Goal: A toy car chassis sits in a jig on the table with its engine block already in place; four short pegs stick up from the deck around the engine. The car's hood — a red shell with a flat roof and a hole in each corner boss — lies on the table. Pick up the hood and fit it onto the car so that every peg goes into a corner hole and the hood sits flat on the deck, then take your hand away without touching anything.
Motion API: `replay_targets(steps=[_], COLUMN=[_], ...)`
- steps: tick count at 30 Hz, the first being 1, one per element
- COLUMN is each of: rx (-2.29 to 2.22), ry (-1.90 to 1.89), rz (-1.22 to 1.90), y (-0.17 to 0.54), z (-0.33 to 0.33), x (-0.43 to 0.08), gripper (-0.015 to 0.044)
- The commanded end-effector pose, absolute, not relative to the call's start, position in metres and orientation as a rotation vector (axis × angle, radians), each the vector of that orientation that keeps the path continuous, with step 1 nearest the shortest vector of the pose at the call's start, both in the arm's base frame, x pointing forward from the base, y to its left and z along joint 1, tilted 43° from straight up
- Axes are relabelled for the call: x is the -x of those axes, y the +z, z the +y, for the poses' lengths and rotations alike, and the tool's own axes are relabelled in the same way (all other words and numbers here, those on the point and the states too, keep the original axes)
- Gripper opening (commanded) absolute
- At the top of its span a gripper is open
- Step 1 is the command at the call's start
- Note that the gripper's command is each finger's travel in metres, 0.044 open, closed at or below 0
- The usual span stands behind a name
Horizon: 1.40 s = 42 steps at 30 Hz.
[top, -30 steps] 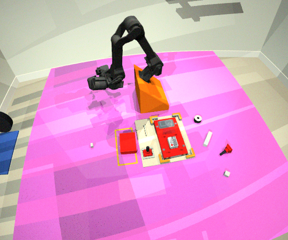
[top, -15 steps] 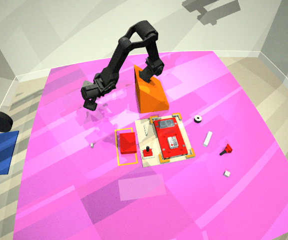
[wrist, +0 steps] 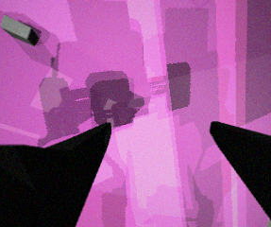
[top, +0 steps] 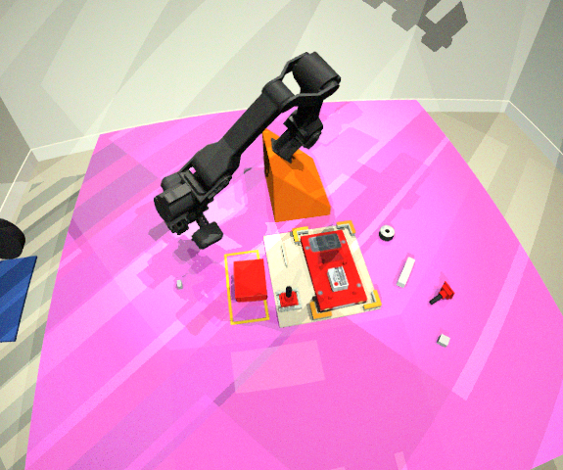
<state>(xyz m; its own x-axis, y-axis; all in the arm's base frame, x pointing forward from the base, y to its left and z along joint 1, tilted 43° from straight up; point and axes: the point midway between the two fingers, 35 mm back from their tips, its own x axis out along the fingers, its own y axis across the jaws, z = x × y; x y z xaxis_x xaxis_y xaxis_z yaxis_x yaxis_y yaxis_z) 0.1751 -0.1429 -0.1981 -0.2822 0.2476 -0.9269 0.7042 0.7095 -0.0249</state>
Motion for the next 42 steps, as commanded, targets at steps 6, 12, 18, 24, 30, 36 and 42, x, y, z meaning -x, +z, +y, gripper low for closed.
replay_targets(steps=[6, 12, 18, 24, 30, 36, 42], rx=[-0.650, -0.574, -0.536, -0.536, -0.536, -0.536, -0.536], ry=[0.062, 0.435, 0.629, 0.629, 0.629, 0.629, 0.629], rz=[1.763, 1.631, 1.533, 1.533, 1.533, 1.533, 1.533], y=[-0.157, -0.117, -0.091, -0.092, -0.094, -0.097, -0.100], z=[-0.103, -0.067, -0.045, -0.045, -0.043, -0.041, -0.038], x=[-0.249, -0.290, -0.309, -0.309, -0.309, -0.309, -0.309], gripper=[0.0440, 0.0440, 0.0440, 0.0440, 0.0440, 0.0440, 0.0440])
